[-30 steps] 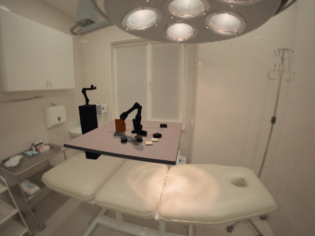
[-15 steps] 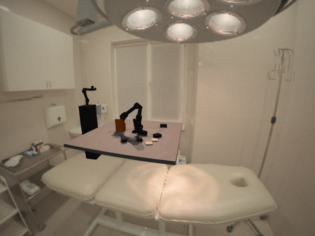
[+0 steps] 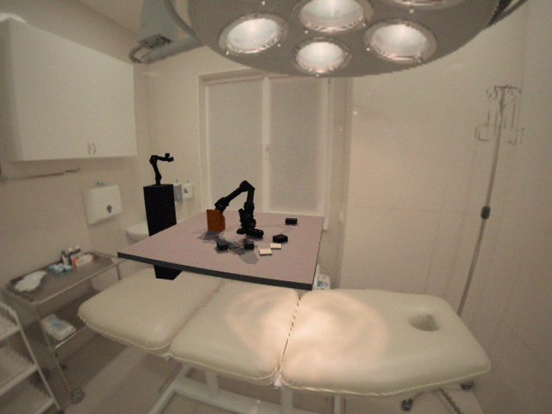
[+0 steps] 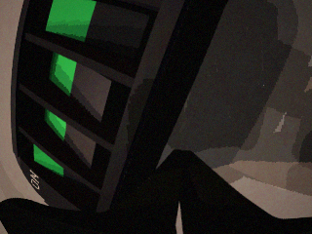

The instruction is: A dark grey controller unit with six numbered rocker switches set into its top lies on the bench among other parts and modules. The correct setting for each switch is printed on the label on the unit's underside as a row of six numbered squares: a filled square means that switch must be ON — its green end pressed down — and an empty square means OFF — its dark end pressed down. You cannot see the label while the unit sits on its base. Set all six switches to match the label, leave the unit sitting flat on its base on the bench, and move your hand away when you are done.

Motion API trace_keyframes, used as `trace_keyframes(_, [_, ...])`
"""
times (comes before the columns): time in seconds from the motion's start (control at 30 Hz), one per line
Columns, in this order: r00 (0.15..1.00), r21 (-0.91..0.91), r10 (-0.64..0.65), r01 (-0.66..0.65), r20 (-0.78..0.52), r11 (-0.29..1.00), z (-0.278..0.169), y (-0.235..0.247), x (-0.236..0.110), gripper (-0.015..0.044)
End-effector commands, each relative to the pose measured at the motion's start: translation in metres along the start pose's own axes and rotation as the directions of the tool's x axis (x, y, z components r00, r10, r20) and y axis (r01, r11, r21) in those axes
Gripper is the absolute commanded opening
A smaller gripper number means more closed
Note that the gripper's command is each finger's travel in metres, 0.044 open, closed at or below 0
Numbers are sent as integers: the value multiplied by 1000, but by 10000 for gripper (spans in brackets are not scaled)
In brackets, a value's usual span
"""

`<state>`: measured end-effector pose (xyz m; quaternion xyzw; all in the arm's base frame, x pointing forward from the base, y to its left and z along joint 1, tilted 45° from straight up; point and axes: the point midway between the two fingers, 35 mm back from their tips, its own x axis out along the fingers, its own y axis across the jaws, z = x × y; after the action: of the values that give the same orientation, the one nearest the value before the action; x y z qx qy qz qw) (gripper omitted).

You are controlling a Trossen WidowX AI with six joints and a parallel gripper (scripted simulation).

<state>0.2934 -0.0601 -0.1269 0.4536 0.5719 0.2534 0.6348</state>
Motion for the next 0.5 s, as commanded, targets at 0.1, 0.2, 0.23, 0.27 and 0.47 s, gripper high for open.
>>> trace_keyframes(0.1, [1000, -3, -6, 6, 1, 1000, -4, -24, -33, 0])
trace_keyframes(0.2, [1000, -12, 6, -6, -2, 1000, -14, -43, -65, 0])
trace_keyframes(0.23, [1000, -13, 8, -8, -2, 1000, -15, -44, -67, 0])
trace_keyframes(0.27, [1000, -13, 8, -8, -2, 1000, -15, -44, -67, 0])
trace_keyframes(0.47, [1000, -10, -6, 6, -13, 1000, -12, -42, -66, 0])
